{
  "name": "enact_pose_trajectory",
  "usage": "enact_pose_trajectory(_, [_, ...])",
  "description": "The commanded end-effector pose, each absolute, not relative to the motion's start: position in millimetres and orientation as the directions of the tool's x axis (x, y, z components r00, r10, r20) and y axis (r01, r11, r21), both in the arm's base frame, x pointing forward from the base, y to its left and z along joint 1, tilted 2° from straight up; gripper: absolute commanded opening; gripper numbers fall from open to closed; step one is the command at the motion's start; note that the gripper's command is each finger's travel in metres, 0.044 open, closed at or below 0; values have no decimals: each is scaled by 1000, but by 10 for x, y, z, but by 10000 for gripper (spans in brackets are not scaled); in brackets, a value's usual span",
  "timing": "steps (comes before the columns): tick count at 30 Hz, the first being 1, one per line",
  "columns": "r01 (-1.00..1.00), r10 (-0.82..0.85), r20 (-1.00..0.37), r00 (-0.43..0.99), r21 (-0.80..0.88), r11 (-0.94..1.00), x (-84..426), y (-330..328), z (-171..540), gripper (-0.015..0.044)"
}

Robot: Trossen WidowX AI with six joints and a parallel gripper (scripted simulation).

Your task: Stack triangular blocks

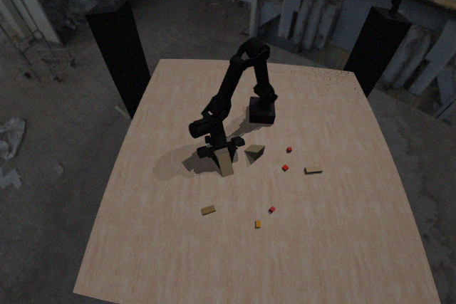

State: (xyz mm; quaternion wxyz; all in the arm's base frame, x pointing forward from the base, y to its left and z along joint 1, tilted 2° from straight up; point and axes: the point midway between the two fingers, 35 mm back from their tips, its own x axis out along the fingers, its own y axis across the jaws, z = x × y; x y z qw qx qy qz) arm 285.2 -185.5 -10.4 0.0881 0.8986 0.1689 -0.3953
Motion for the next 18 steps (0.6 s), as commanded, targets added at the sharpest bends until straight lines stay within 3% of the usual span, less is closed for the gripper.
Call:
enact_pose_trajectory(1, [369, 230, -743, 628, 24, -929, 2849, -1859, -111, 157])
enact_pose_trajectory(7, [373, 233, -741, 630, 25, -928, 2851, -1855, -80, 0])
enact_pose_trajectory(11, [373, 231, -749, 621, 23, -927, 2854, -1850, -76, 0])
enact_pose_trajectory(18, [373, 175, -857, 485, 22, -928, 2930, -1816, 28, 0])
